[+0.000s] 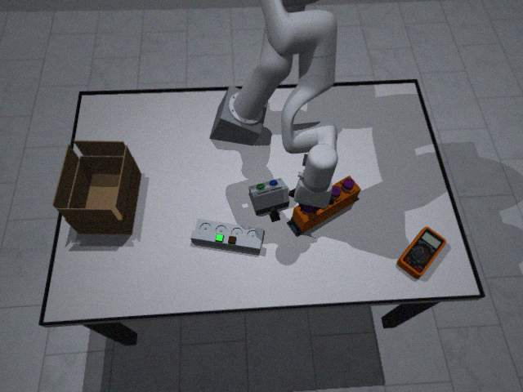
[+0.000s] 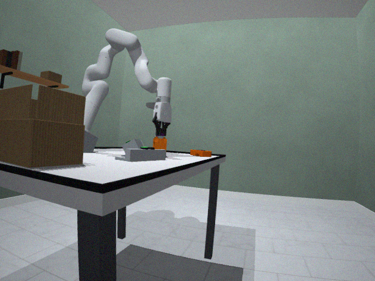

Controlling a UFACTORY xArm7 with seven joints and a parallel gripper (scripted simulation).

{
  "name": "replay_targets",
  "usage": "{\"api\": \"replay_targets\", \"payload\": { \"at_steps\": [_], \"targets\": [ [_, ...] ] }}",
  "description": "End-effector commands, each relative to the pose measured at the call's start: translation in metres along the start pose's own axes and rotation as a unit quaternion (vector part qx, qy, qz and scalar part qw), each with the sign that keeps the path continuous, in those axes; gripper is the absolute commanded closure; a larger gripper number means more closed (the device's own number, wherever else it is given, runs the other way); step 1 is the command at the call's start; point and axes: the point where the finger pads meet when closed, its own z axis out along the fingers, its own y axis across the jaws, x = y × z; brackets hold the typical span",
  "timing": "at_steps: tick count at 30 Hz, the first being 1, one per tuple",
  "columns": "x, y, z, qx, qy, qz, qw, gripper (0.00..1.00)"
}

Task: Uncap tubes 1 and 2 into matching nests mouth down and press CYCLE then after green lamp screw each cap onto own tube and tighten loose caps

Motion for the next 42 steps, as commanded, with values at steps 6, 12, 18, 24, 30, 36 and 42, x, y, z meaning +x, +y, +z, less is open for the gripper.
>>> {"api": "replay_targets", "payload": {
  "at_steps": [6,12,18,24,30,36,42],
  "targets": [
    [-0.0014,0.0007,-0.0007,-0.001,-0.001,0.075,0.997,1.00],
    [-0.0014,0.0007,-0.0005,-0.001,-0.001,0.223,0.975,1.00],
    [-0.0014,0.0007,-0.0004,-0.002,-0.001,0.319,0.948,1.00],
    [-0.0014,0.0007,-0.0001,-0.002,0.000,0.455,0.891,1.00],
    [-0.0014,0.0007,0.0001,-0.002,0.001,0.571,0.821,1.00],
    [-0.0014,0.0007,0.0002,-0.002,0.000,0.656,0.755,1.00],
    [-0.0014,0.0007,0.0004,-0.002,0.000,0.707,0.707,1.00]
  ]
}}
